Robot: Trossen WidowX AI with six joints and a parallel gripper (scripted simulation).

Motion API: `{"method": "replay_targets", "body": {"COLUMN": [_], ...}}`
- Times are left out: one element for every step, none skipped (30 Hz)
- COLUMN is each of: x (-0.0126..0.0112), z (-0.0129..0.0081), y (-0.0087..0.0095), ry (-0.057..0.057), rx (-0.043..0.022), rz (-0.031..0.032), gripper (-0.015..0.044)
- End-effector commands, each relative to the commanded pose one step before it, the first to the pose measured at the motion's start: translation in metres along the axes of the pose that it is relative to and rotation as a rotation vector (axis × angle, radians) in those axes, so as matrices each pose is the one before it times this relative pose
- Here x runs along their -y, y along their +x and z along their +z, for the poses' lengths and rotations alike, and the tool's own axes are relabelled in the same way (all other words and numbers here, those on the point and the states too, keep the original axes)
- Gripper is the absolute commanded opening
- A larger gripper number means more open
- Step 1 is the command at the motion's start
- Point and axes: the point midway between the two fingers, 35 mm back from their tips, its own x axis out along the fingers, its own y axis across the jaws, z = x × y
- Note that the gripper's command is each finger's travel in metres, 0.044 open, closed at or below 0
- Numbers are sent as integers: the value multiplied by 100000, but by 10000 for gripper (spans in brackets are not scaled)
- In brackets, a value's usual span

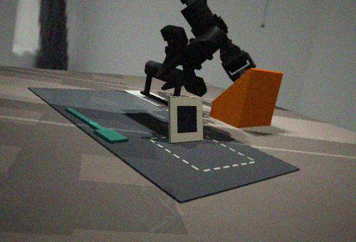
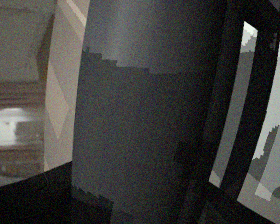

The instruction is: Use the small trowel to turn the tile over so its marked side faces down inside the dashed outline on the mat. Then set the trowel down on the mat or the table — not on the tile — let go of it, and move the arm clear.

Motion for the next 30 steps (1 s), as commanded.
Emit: {"method": "replay_targets", "body": {"x": [-764,30,52,50,55,47,29,10,0,0,0,0,0,0,12,36,56,94,114,124,134,138,147,152,161,167,175,181,139,102], "z": [-1115,-274,-295,-269,-236,-192,-115,-38,0,0,0,0,0,0,-35,-105,-145,-239,-250,-264,-241,-242,-219,-220,-197,-199,-175,-177,-130,-95], "y": [-132,23,45,39,48,38,23,8,0,0,0,0,0,0,10,30,48,78,98,102,113,112,125,124,136,136,147,148,116,84], "ry": [1462,11,11,10,9,7,4,1,0,0,0,0,0,0,1,3,5,7,7,7,6,6,4,4,3,2,1,1,0,0], "rx": [-31,-3,-4,-2,-3,-2,-1,0,0,0,0,0,0,0,0,-1,-1,-1,0,0,1,1,2,2,3,3,3,4,3,2], "rz": [1765,4,2,4,2,2,2,1,0,0,0,0,0,0,0,1,2,3,3,3,3,3,3,3,3,3,3,3,2,2], "gripper": [0,0,0,0,0,0,0,0,0,0,0,0,0,0,0,0,0,0,0,0,0,0,0,0,0,0,0,0,0,0]}}
